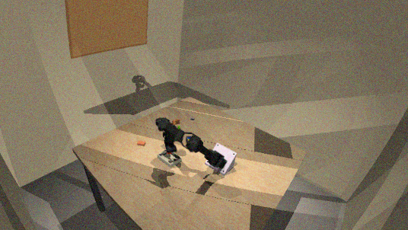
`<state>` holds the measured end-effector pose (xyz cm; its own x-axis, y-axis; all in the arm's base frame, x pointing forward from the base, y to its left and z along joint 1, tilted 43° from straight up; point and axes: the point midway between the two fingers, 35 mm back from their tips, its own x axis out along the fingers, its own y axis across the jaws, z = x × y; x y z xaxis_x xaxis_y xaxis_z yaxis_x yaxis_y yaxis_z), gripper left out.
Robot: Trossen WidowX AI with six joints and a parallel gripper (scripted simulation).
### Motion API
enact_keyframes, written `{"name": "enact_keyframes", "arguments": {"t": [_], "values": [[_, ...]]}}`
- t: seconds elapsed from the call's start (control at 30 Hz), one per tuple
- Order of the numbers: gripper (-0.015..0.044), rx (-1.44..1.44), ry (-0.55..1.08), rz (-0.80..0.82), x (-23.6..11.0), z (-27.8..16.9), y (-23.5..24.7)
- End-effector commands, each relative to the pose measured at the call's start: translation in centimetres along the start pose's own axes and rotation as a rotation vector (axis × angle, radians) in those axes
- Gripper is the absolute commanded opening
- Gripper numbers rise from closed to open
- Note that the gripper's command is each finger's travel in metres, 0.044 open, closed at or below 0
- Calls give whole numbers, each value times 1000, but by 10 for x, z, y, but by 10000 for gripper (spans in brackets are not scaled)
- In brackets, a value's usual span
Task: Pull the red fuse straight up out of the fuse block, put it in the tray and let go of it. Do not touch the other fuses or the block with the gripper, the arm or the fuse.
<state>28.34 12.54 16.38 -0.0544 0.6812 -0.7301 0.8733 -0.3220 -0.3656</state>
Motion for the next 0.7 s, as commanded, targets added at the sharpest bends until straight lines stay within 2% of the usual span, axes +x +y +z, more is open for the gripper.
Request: {"name": "enact_keyframes", "arguments": {"t": [0.0,0.2,0.6,0.67], "values": [[0,7,2,-5,9,1,-1],[0,7,2,-5,12,1,-2],[315,0,0,-2,9,0,-1],[330,2,0,-2,1,0,0]]}}
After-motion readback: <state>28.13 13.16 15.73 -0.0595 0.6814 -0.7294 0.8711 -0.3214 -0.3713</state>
